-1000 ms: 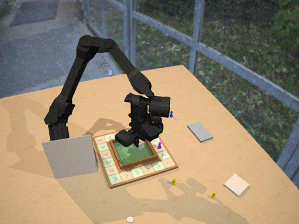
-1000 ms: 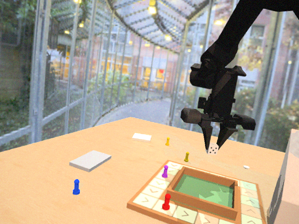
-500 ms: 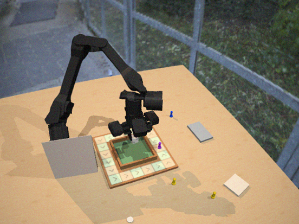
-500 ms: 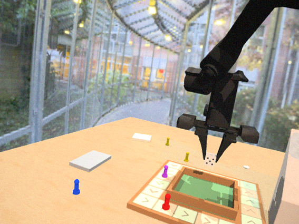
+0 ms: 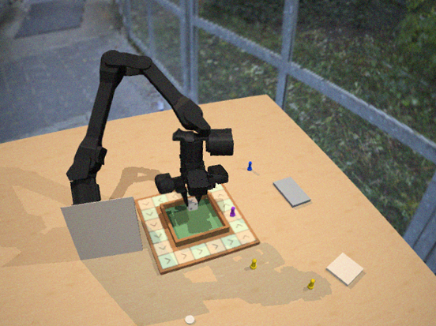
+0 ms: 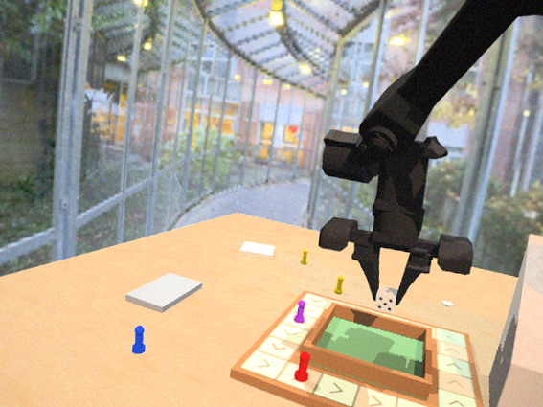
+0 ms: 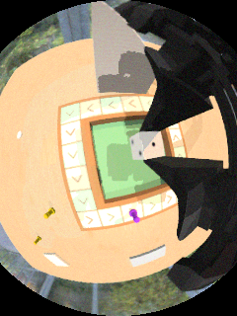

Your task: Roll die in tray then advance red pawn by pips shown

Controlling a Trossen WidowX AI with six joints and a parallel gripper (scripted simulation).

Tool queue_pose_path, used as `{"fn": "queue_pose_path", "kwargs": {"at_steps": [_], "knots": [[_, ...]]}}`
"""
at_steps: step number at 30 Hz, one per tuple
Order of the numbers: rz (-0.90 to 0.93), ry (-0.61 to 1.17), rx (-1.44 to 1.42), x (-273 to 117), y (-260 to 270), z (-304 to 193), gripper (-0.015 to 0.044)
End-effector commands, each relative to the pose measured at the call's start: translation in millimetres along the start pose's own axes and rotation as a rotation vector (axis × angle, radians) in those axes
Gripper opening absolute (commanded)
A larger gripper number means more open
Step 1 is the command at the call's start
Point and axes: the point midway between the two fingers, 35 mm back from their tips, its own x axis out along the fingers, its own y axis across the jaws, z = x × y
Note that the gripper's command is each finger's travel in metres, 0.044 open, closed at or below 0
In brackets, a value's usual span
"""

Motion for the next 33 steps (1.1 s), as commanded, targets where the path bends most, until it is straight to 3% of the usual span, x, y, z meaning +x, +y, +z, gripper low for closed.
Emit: {"fn": "queue_pose_path", "kwargs": {"at_steps": [1, 19, 23, 28, 33], "knots": [[-0.035, -0.124, 0.008, 4.6, -4.1, 1.6, 0.0000], [0.044, -0.685, 0.022, 9.0, -6.0, 1.9, 0.0000], [0.055, -0.703, 0.022, 6.7, -5.1, 0.2, 0.0000], [0.056, -0.703, 0.022, -30.0, 3.6, -23.9, 0.0000], [0.056, -0.703, 0.022, -28.0, 0.1, -22.5, 0.0000]]}}
